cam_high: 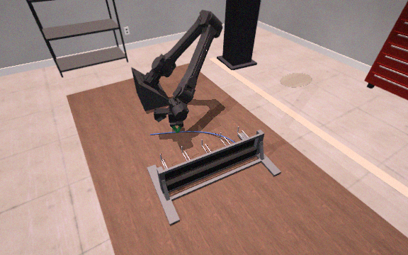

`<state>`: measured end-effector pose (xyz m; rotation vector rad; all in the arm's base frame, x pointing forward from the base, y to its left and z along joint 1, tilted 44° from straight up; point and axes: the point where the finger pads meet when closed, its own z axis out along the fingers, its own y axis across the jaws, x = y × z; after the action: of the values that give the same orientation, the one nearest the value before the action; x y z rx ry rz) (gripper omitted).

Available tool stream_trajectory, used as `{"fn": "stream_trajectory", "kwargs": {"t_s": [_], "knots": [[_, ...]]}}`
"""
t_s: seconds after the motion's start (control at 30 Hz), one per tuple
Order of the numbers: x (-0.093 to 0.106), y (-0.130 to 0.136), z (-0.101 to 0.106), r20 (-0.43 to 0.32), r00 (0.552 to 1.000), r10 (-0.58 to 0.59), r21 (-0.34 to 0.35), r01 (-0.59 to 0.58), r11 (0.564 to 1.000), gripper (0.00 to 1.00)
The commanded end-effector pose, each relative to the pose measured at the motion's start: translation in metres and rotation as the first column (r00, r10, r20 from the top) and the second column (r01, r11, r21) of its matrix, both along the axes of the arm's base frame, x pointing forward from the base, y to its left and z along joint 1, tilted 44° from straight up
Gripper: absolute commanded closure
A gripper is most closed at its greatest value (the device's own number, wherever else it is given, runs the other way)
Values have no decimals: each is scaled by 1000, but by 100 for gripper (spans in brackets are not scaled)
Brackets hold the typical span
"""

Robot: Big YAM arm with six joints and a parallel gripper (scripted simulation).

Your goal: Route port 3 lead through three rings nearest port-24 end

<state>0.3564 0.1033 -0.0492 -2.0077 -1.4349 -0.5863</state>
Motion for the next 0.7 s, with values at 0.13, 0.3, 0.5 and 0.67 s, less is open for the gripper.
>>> {"fn": "stream_trajectory", "kwargs": {"t_s": [0.13,0.3,0.5,0.67], "knots": [[10,-11,12,29,999,-16,1,16,1000,100],[15,-14,16,39,999,-16,0,16,1000,100],[18,-18,22,46,999,-16,-1,16,1000,100],[18,-23,26,46,999,-16,-3,16,1000,100]]}}
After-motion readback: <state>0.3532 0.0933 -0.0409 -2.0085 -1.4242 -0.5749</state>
